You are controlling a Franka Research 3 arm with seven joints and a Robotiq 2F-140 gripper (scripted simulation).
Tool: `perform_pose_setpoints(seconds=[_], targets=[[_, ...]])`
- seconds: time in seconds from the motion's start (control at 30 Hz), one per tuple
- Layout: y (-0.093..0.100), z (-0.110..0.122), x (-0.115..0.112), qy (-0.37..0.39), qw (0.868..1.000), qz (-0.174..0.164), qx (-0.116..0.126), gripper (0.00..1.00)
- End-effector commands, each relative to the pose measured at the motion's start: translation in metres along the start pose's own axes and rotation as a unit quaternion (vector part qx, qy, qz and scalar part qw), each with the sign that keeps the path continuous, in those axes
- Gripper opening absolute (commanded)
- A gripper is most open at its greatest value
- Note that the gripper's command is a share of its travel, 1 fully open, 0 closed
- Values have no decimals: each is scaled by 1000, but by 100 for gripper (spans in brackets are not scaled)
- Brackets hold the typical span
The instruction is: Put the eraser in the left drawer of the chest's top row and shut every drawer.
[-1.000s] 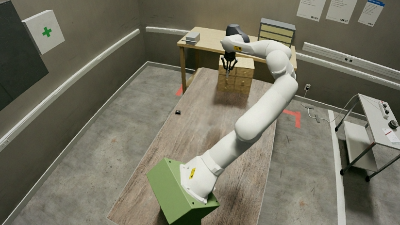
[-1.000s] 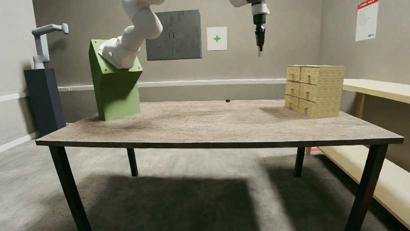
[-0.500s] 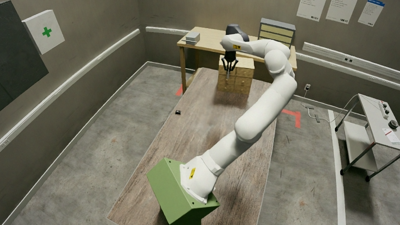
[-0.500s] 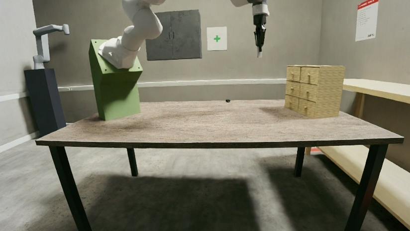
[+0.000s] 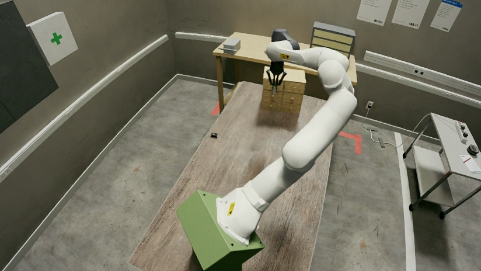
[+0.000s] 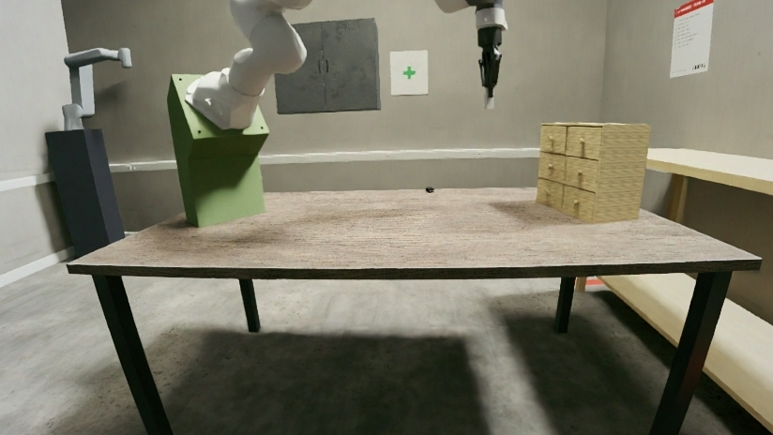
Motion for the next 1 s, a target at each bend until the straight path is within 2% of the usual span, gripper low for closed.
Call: perform_pose_setpoints(seconds=[0.0, 0.4, 0.43, 0.97], targets=[[-1, 1, -1, 4, 1000, -3, 0, 10], [-1, 1, -1, 4, 1000, -3, 0, 10], [0, 0, 0, 2, 1000, 0, 0, 100], [0, 0, 0, 2, 1000, 0, 0, 100]])
Point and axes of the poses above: the point where the finger pads meet when closed, its own y axis back along the fingers, its own z axis across the jaws, x = y × z, the point moved 7 cm from there along y, back along the fingers, and after that the axes turned 8 degrees about -y, right-handed, at the moved point
